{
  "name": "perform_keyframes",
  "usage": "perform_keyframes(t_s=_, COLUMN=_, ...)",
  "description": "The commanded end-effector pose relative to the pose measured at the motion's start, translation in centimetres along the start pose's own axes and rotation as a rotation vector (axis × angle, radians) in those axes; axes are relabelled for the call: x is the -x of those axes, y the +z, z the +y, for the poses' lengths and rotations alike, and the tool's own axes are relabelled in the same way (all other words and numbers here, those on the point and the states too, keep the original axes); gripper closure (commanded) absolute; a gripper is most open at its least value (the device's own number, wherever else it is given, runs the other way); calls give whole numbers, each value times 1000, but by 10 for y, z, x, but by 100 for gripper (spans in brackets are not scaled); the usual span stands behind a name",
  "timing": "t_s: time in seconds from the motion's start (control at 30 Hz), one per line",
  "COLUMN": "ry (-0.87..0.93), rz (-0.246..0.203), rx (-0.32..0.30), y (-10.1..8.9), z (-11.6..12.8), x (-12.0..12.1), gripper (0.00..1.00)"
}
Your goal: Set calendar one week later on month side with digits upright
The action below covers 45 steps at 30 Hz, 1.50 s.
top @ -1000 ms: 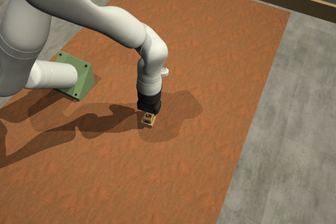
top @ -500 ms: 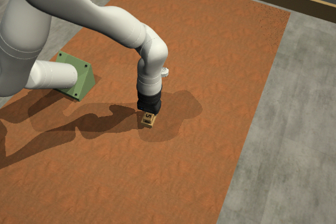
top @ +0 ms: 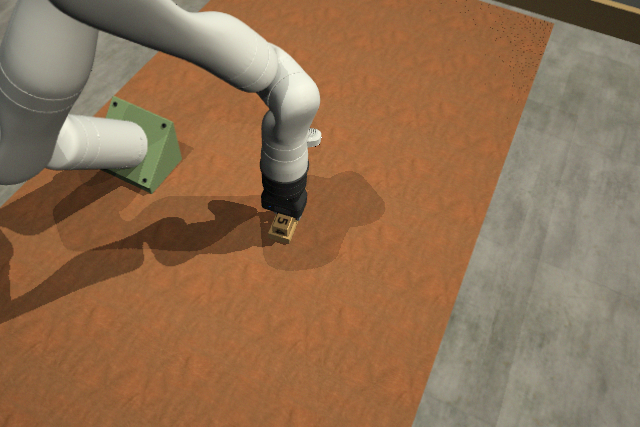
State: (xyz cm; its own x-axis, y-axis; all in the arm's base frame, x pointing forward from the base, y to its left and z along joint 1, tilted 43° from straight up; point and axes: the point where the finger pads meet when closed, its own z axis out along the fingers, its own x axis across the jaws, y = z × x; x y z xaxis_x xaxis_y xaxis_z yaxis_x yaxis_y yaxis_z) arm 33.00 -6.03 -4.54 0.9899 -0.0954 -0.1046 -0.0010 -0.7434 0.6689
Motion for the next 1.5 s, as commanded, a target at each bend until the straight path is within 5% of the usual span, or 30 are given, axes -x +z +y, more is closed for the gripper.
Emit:
perform_keyframes(t_s=0.0, ry=0, rz=1, rx=-1, y=-1, z=0, x=0, gripper=25)
perform_keyframes(t_s=0.17, ry=0, rz=1, rx=-1, y=-1, z=0, x=0, gripper=13)
perform_keyframes(t_s=0.67, ry=0, rz=1, rx=-1, y=-4, z=0, x=0, gripper=13)
perform_keyframes(t_s=1.1, ry=0, rz=1, rx=-1, y=-62, z=0, x=0, gripper=13)
perform_keyframes(t_s=1.47, ry=0, rz=1, rx=-1, y=-90, z=0, x=0, gripper=13)
